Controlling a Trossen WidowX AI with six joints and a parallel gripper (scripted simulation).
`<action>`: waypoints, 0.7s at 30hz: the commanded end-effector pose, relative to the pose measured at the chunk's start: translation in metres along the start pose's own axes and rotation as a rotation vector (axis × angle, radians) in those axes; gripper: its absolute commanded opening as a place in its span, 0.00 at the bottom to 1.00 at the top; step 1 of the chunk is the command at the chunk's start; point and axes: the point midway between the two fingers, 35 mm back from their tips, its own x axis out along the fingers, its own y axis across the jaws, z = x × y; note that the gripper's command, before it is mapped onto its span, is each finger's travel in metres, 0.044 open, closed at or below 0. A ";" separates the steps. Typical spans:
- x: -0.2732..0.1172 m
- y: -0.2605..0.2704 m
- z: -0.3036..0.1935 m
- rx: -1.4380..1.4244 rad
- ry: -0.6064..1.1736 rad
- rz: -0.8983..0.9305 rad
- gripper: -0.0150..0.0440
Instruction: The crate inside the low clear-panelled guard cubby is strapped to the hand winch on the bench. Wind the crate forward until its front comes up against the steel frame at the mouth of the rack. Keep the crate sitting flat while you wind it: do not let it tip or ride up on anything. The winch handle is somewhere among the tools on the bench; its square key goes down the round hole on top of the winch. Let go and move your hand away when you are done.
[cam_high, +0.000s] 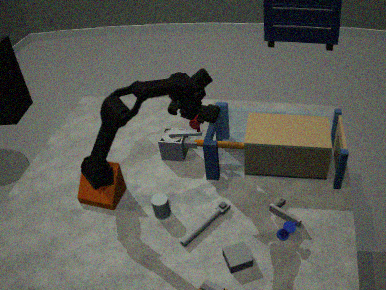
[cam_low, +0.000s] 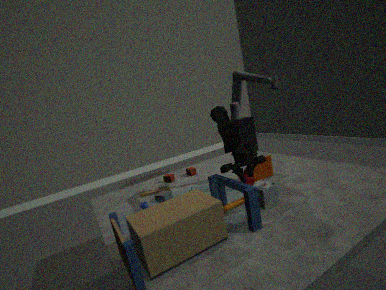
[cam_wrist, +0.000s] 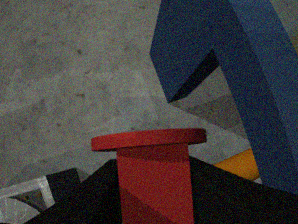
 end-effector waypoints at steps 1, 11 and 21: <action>0.006 0.007 0.008 0.001 -0.009 0.010 0.25; 0.009 0.014 0.017 0.001 -0.010 0.010 0.25; 0.012 0.023 0.025 0.001 -0.010 0.010 0.25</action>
